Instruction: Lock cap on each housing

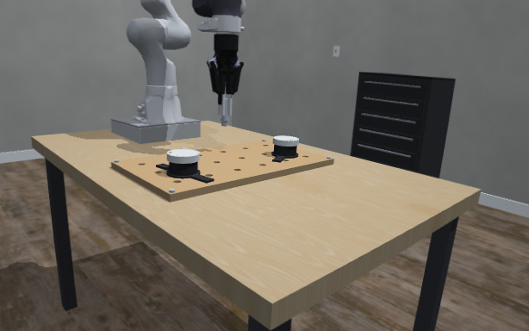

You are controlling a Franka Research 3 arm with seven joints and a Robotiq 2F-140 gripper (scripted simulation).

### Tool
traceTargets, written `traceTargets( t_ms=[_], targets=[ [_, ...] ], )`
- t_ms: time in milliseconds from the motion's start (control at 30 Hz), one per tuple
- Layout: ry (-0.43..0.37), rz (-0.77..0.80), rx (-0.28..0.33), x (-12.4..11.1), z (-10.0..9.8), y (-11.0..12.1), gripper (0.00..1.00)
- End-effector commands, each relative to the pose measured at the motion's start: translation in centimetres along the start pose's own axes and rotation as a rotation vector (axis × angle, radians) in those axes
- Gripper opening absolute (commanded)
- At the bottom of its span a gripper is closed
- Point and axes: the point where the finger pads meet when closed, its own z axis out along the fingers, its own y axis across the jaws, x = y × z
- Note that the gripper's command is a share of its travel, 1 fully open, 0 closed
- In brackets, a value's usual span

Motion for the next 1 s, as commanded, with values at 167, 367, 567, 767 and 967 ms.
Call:
traceTargets(
  t_ms=[167, 367, 567, 767, 967],
  targets=[
    [0.011, 0.001, 0.003, 0.3, -1.2, 0.0, 0.1],
    [0.011, 0.001, 0.003, 0.3, -1.7, 0.0, 0.1],
    [0.011, 0.001, 0.003, 0.3, -1.9, 0.0, 0.1],
    [0.011, 0.001, 0.003, 0.3, -1.9, 0.0, 0.1],
    [0.014, 0.004, -0.004, -6.9, -1.9, -6.8, 0.1]
  ],
)
